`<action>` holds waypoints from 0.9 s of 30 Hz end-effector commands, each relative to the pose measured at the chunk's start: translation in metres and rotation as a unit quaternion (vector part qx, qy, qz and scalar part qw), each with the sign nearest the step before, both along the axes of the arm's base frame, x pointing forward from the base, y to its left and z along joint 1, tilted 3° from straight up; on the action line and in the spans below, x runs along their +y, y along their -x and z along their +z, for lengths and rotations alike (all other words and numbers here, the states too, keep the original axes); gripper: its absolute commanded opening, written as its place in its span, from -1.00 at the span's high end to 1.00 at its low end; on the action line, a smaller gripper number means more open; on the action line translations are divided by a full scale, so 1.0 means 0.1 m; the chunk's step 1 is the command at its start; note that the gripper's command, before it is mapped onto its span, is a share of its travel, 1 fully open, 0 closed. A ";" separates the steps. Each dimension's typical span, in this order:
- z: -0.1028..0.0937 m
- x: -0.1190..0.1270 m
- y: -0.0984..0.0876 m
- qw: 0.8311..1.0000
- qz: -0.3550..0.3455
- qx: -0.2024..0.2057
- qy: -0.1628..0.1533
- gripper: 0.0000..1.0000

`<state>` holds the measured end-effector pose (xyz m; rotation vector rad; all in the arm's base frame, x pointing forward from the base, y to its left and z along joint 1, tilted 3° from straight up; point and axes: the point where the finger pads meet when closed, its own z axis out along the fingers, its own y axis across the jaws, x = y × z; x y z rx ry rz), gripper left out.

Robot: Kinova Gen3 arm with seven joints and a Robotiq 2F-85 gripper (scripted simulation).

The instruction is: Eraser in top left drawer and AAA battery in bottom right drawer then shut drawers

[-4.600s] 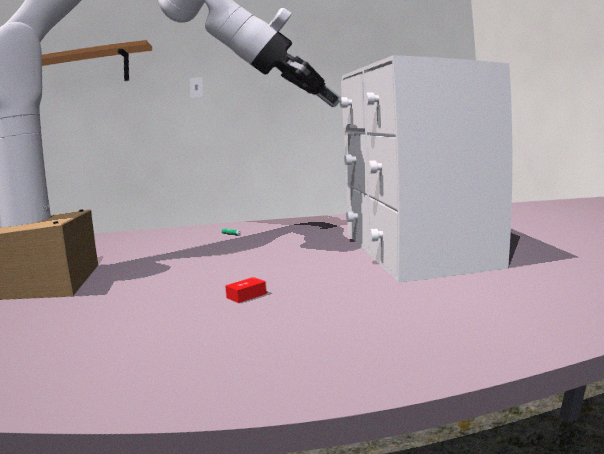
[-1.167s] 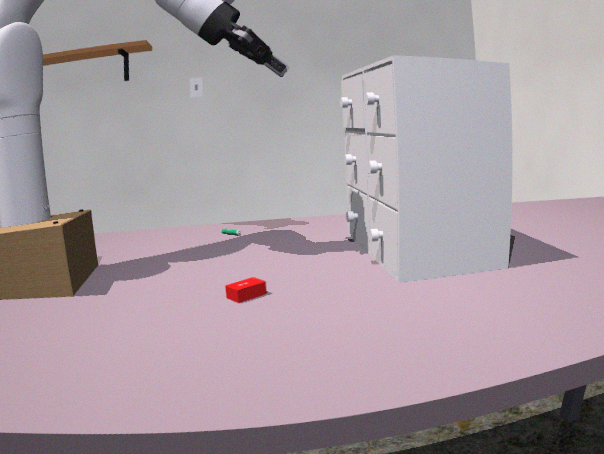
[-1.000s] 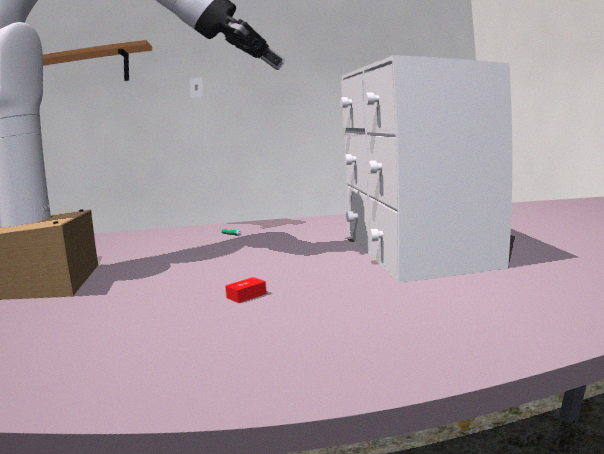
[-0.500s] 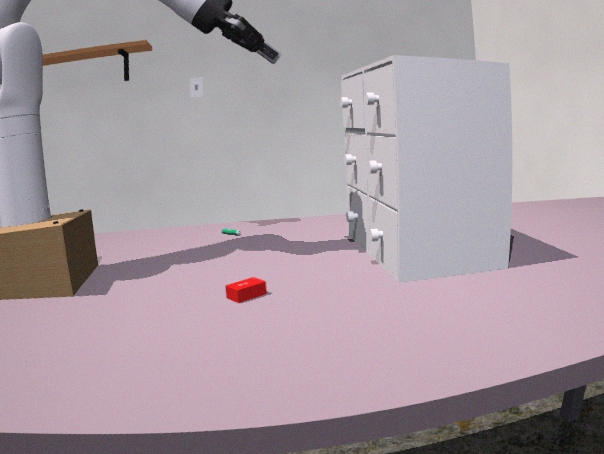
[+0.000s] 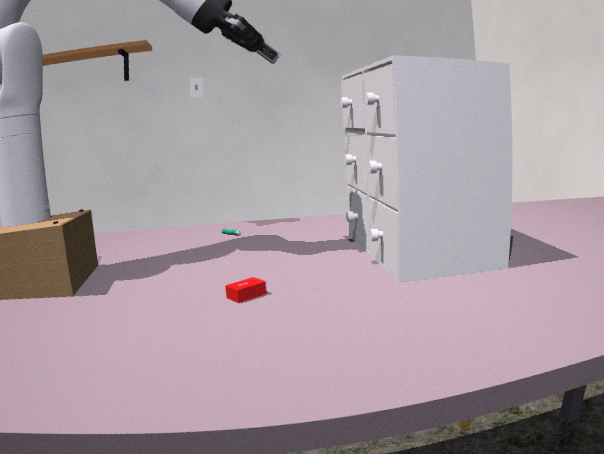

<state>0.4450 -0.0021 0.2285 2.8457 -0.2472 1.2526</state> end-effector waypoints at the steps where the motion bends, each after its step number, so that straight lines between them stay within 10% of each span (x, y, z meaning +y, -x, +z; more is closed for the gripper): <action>1: 0.01 0.00 0.00 1.000 0.000 0.000 -0.001 1.00; 27: 0.07 0.01 0.04 1.000 0.001 0.024 -0.005 1.00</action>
